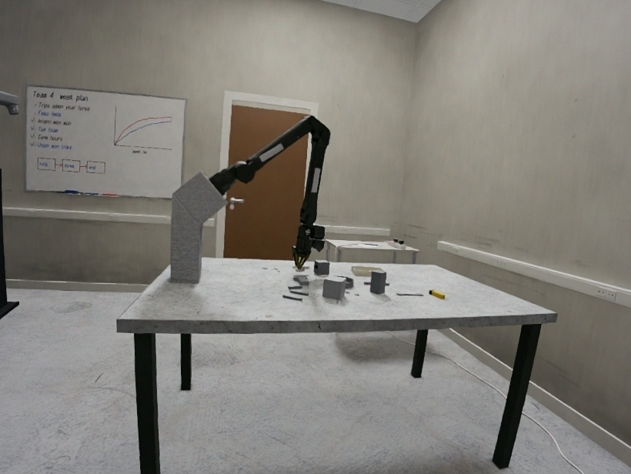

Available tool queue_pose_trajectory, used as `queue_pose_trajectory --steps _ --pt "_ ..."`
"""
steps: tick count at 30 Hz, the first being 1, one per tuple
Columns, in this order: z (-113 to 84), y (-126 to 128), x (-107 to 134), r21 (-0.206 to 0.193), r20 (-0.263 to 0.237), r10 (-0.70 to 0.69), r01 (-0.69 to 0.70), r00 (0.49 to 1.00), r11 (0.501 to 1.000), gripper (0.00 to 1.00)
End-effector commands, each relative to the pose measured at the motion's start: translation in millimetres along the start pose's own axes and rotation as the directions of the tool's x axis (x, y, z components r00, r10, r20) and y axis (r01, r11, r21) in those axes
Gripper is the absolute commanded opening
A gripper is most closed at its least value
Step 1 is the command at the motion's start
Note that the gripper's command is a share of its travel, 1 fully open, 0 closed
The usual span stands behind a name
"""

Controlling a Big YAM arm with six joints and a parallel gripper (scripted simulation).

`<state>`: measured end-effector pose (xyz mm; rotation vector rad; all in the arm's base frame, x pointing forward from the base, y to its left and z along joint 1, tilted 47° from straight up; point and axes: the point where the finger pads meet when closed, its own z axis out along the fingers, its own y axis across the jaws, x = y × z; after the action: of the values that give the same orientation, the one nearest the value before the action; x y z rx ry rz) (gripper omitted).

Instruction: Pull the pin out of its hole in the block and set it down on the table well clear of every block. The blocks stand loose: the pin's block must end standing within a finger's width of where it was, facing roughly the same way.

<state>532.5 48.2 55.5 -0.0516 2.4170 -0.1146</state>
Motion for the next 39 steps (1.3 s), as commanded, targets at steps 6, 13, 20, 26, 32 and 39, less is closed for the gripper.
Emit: queue_pose_trajectory --steps 6,13,20,26,32,39 --pt "-3.2 -0.2 -6.7 -0.003 0.016 0.016 -0.016 1.000 1.000 0.00" --pt "-3.1 -0.1 -5.8 -0.002 0.016 0.016 -0.016 1.000 1.000 0.00" --pt "-2.8 0.3 -2.3 -0.001 0.015 0.015 -0.015 1.000 1.000 0.00" --pt "-2.7 0.4 -1.8 -0.001 0.015 0.015 -0.015 1.000 1.000 0.00" --pt "-2.4 0.7 2.8 0.000 0.011 0.013 -0.013 1.000 1.000 0.00" --pt "-2.3 0.8 3.2 0.000 0.010 0.013 -0.013 1.000 1.000 0.00"
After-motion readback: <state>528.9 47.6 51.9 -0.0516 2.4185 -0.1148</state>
